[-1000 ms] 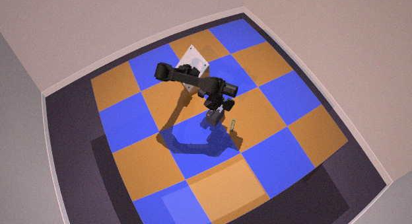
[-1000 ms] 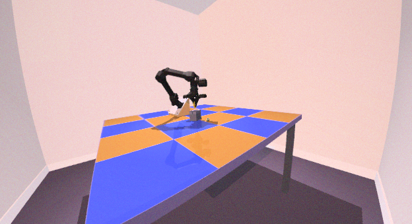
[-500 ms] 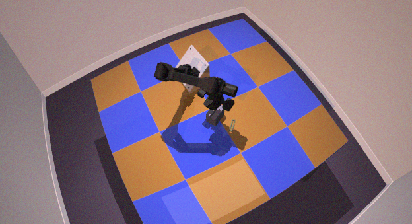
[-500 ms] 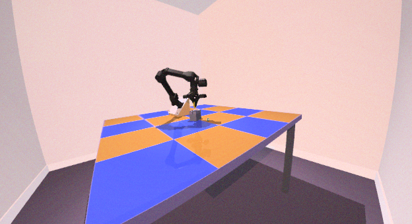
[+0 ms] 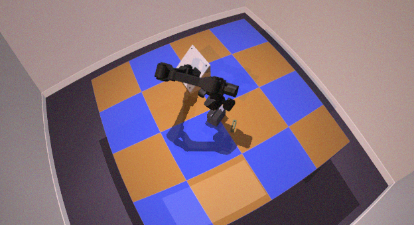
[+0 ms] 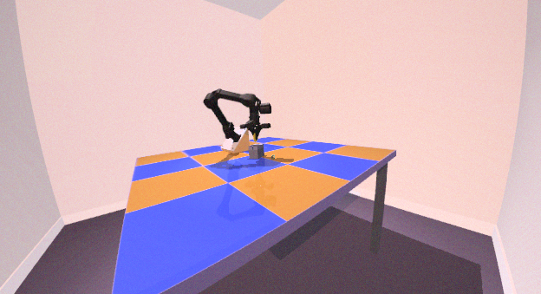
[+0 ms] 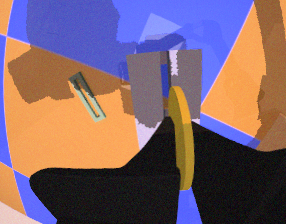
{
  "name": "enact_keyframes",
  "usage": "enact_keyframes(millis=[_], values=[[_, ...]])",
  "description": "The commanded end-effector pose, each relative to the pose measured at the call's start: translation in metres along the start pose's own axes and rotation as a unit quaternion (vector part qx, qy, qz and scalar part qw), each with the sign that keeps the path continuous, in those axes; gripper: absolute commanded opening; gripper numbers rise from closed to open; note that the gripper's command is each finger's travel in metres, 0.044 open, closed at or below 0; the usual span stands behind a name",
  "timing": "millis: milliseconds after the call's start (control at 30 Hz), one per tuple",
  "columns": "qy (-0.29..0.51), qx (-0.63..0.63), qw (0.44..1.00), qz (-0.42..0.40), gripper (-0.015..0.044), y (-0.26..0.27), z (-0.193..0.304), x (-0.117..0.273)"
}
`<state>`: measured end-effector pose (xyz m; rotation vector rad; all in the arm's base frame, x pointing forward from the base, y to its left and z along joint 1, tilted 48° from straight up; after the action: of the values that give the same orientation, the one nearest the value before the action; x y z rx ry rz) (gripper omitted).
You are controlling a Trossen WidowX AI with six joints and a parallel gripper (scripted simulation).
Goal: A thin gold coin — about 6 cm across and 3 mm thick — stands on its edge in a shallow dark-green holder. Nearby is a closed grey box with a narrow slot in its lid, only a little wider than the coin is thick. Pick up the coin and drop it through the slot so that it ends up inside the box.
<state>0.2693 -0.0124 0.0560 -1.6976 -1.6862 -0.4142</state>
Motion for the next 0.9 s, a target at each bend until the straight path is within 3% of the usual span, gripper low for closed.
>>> enact_keyframes(millis=[0, 867], values=[[0.0, 0.0, 1.0, 0.0, 0.0, 0.0, 0.0, 0.0], [0.0, 0.002, 1.0, 0.0, 0.0, -0.001, 0.0, -0.013]])
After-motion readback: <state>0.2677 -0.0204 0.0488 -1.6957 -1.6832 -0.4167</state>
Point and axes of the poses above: the point midway between the two fingers, 35 mm back from their tips, its own x axis back along the fingers, its own y axis across the jaws, z = x × y, the point moved 1 cm from there along x, back along the fingers, and after that the axes turned 6 degrees about -x, right-handed, at the moved point
